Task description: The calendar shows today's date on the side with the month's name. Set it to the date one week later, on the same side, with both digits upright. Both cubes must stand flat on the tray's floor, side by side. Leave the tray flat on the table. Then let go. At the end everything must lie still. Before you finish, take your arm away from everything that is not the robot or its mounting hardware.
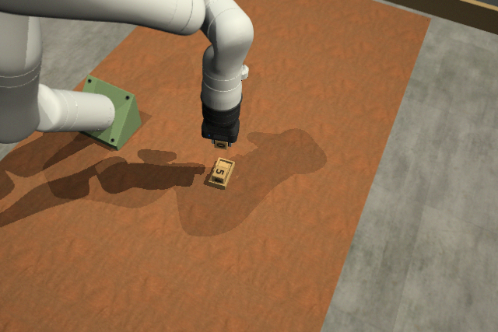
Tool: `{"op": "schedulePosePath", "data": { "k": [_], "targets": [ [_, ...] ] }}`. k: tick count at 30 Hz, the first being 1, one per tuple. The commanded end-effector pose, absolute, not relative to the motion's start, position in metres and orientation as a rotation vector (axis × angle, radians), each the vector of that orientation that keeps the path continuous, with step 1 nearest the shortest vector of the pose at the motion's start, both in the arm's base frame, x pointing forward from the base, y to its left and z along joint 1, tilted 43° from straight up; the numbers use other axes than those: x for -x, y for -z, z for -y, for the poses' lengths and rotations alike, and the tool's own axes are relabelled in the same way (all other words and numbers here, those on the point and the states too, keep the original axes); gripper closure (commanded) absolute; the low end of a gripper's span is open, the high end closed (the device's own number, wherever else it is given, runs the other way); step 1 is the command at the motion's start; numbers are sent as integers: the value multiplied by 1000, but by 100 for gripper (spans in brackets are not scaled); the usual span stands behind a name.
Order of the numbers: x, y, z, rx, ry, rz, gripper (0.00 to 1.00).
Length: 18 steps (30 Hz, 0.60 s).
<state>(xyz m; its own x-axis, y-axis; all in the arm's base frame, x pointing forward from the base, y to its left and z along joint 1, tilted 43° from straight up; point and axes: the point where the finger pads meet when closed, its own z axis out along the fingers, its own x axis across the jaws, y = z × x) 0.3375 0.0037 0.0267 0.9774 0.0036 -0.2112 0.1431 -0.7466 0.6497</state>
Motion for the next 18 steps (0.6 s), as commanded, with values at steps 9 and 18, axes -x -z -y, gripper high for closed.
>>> {"op": "schedulePosePath", "data": {
  "k": [9, 18],
  "targets": [
    [-344, -29, -6, -2405, 186, 27, 43],
    [-345, -30, -5, -2405, 170, 61, 43]
  ]
}}
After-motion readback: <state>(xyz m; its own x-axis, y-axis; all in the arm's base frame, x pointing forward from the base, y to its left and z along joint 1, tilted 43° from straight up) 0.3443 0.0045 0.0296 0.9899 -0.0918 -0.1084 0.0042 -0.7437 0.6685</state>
